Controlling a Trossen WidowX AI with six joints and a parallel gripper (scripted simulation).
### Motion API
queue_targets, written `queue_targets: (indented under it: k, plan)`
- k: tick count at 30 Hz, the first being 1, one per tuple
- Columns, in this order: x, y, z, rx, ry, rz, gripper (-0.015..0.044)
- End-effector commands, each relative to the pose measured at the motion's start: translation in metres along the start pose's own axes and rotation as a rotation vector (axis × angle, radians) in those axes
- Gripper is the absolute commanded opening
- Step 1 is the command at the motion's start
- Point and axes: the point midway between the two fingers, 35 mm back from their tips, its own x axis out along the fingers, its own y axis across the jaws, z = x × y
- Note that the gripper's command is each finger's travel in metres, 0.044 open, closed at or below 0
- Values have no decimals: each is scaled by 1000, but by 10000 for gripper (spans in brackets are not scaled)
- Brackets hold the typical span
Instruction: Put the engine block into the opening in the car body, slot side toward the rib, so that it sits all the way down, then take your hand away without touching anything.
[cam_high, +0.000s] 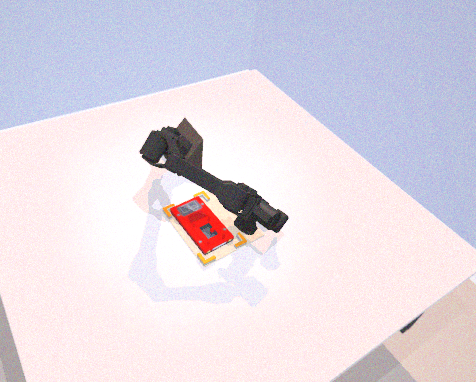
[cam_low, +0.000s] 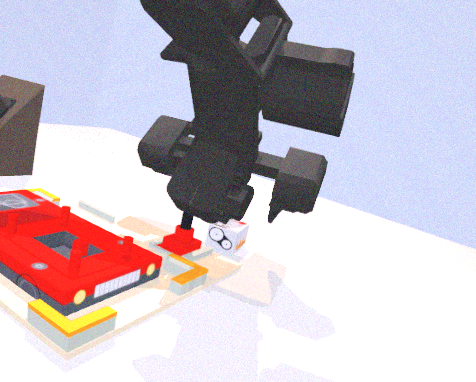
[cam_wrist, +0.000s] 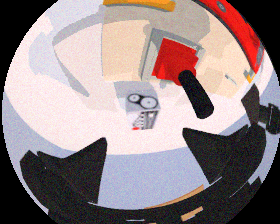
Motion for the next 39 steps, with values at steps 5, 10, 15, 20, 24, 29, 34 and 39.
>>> queue_targets:
  k: [5,10,15,20,24,29,34,39]
  plan:
    - [1,0,0,0,0,-2,440]
    - [1,0,0,0,0,-2,440]
    - [1,0,0,0,0,-2,440]
    - [1,-1,-2,-115,-24,-13,440]
    - [1,-1,-5,-247,-50,-28,440]
    - [0,-1,-9,-412,-80,-48,440]
    - [0,-1,-12,-577,-108,-74,440]
    - [-1,-2,-15,-742,-137,-106,440]
